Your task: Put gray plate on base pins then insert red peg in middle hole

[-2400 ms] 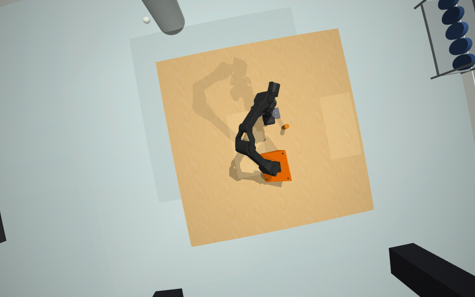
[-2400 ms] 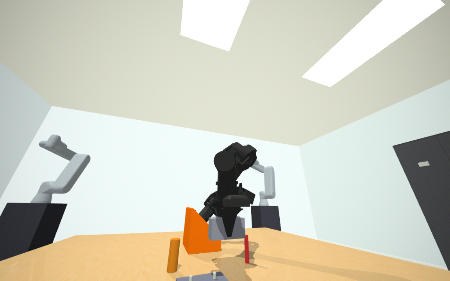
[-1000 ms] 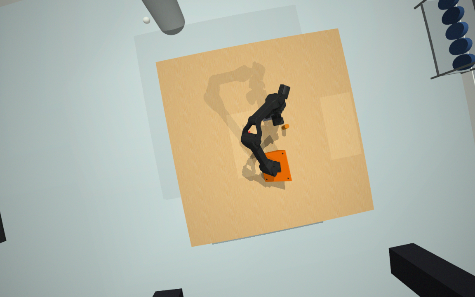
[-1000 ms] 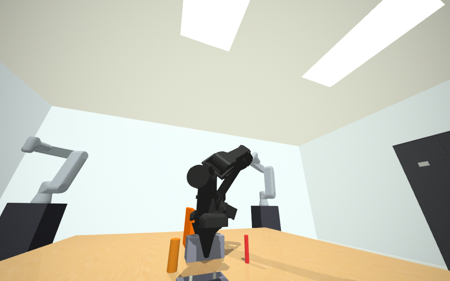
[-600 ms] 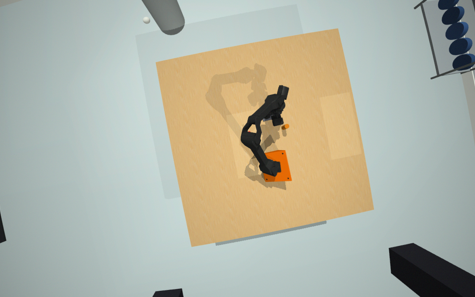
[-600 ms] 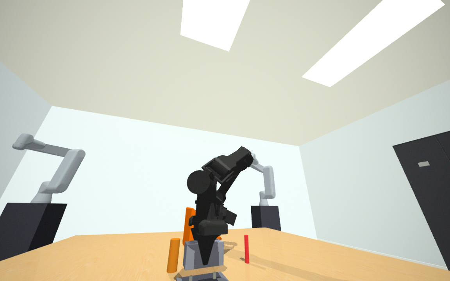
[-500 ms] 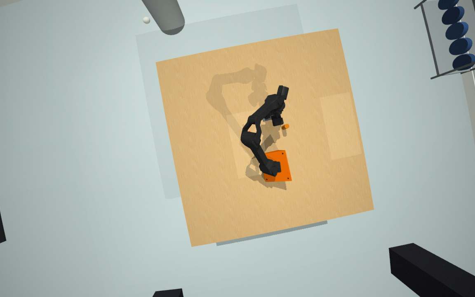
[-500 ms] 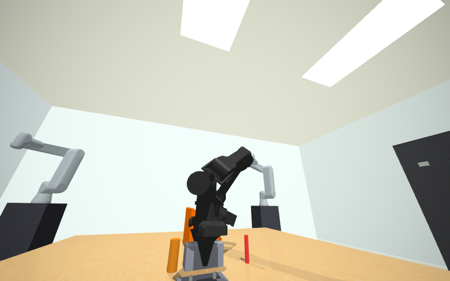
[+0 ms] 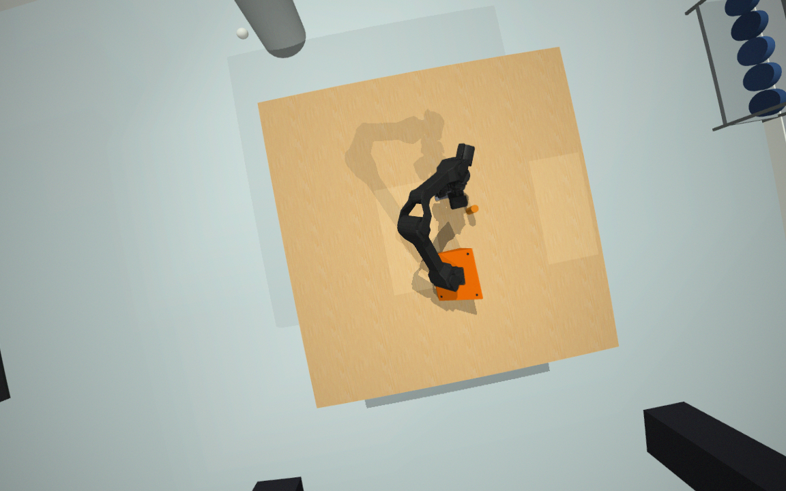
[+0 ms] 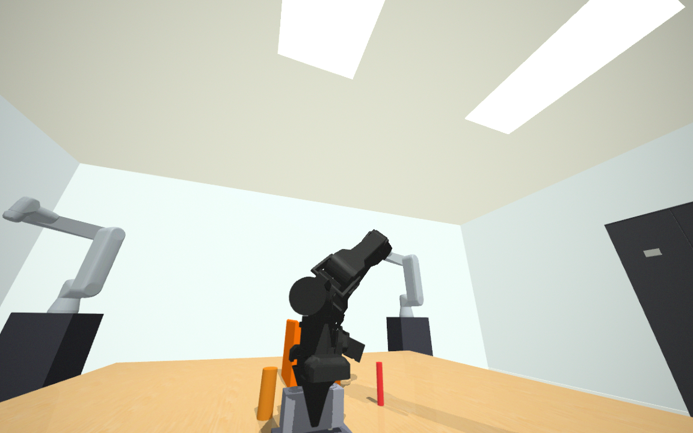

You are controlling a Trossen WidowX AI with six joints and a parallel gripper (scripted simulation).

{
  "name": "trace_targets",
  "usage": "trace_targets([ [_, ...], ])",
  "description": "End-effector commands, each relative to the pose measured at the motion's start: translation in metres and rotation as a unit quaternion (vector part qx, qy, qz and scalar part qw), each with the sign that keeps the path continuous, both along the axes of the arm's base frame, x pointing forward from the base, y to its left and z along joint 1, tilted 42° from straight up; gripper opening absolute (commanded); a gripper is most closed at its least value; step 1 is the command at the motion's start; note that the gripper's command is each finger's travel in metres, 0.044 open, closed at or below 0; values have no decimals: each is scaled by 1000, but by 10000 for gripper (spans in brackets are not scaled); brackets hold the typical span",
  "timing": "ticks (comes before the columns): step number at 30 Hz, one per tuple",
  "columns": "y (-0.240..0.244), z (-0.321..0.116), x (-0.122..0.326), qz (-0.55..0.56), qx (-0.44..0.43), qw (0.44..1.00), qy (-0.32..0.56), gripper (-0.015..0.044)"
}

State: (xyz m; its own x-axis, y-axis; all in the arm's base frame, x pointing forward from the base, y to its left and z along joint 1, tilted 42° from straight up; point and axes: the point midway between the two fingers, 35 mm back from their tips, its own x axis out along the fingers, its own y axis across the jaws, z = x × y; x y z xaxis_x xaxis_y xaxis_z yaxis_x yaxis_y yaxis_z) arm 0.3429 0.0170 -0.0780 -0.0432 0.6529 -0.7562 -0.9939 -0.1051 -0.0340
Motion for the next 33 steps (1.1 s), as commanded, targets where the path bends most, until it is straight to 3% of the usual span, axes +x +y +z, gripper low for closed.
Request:
trace_targets([
  [1,-1,1,0,0,0,1000,-1,0],
  [6,-1,1,0,0,0,1000,-1,0],
  [23,-1,1,0,0,0,1000,-1,440],
  [28,-5,5,2,-2,-1,1000,0,440],
  [33,-49,50,10,-10,-5,1000,3,440],
])
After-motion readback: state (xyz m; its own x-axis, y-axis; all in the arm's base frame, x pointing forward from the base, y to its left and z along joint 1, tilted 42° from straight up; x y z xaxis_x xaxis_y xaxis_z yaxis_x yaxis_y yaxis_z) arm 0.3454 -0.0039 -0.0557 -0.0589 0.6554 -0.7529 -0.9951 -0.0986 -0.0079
